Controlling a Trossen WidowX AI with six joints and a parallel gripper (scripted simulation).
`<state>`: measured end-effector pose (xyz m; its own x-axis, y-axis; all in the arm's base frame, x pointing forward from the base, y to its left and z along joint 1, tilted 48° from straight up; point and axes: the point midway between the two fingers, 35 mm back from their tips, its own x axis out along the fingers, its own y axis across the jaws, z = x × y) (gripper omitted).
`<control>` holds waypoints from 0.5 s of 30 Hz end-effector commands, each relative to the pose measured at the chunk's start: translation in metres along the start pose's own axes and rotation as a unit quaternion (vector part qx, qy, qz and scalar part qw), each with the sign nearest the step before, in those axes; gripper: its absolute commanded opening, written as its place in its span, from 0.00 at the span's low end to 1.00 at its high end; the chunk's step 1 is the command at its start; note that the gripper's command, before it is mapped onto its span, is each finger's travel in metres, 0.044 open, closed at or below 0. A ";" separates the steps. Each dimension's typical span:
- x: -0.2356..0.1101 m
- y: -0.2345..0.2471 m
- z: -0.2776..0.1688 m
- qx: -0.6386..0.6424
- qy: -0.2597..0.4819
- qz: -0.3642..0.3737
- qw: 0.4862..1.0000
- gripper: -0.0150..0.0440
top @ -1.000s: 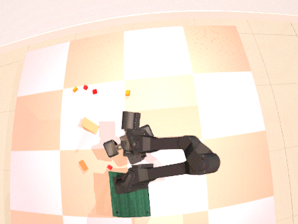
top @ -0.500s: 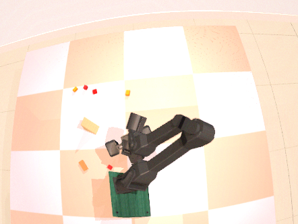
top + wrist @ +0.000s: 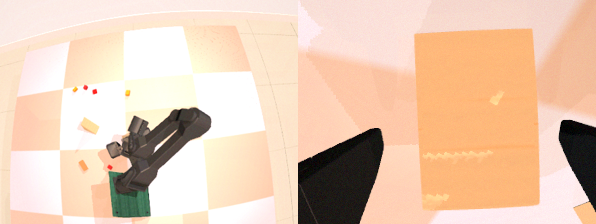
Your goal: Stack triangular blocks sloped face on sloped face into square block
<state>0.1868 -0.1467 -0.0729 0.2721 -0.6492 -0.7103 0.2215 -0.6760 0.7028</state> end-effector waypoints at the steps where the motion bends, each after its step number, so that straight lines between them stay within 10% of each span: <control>1: 0.000 0.000 0.000 0.000 0.000 0.000 1.000 0.82; 15: 0.000 0.000 0.000 0.000 0.000 0.000 1.000 0.46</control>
<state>0.1870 -0.1467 -0.0726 0.2730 -0.6495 -0.7096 0.2212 -0.6755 0.7034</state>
